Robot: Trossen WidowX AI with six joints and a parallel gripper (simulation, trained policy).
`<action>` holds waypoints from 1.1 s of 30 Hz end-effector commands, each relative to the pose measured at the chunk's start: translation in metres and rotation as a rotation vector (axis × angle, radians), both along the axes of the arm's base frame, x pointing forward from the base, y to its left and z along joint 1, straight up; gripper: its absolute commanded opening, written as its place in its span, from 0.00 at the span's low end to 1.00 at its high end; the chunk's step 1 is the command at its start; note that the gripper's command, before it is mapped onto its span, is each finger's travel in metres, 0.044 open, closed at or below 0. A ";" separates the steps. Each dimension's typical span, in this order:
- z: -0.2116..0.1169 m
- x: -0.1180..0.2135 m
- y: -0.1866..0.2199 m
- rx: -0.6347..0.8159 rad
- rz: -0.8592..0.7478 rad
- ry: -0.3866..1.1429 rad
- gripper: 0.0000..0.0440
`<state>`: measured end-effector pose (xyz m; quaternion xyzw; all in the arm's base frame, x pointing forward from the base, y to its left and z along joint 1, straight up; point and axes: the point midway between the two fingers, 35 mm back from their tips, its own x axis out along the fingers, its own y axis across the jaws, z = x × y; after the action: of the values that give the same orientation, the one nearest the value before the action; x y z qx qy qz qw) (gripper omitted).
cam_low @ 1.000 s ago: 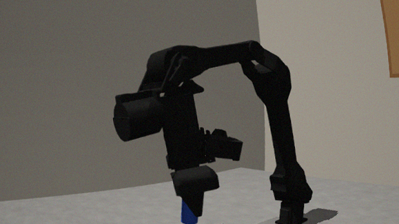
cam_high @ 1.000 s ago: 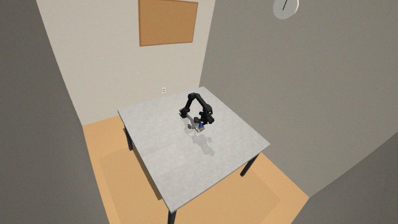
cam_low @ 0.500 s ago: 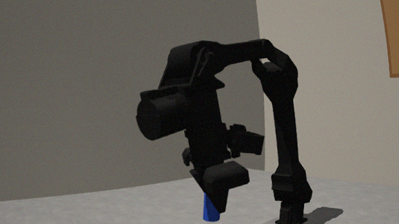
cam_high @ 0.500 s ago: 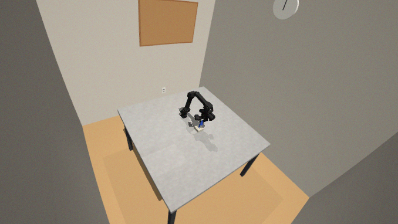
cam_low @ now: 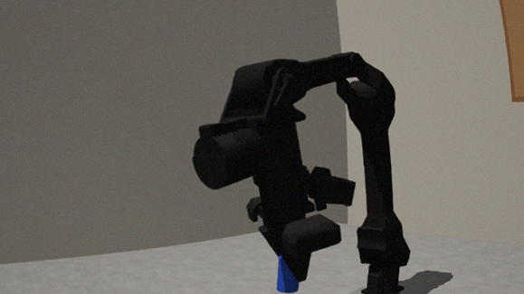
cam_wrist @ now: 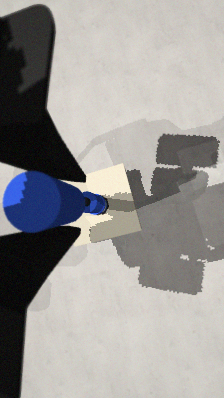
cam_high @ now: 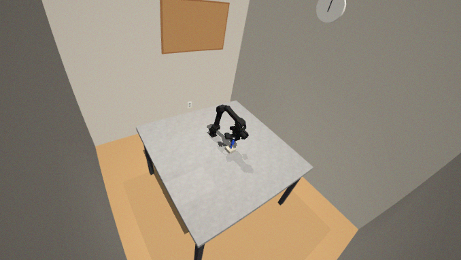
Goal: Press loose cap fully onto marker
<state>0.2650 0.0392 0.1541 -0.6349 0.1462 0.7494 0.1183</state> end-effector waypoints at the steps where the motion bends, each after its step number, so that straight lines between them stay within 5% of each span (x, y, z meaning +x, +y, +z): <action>1: -0.001 -0.003 0.000 0.005 0.014 -0.007 0.00; 28: -0.060 -0.015 0.000 0.036 0.099 0.030 0.00; 30: -0.064 -0.015 -0.001 0.031 0.106 0.032 0.12; 33: -0.068 -0.023 -0.001 0.041 0.119 0.056 0.15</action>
<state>0.2545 0.0368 0.0955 -0.6399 0.1045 0.7562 0.0885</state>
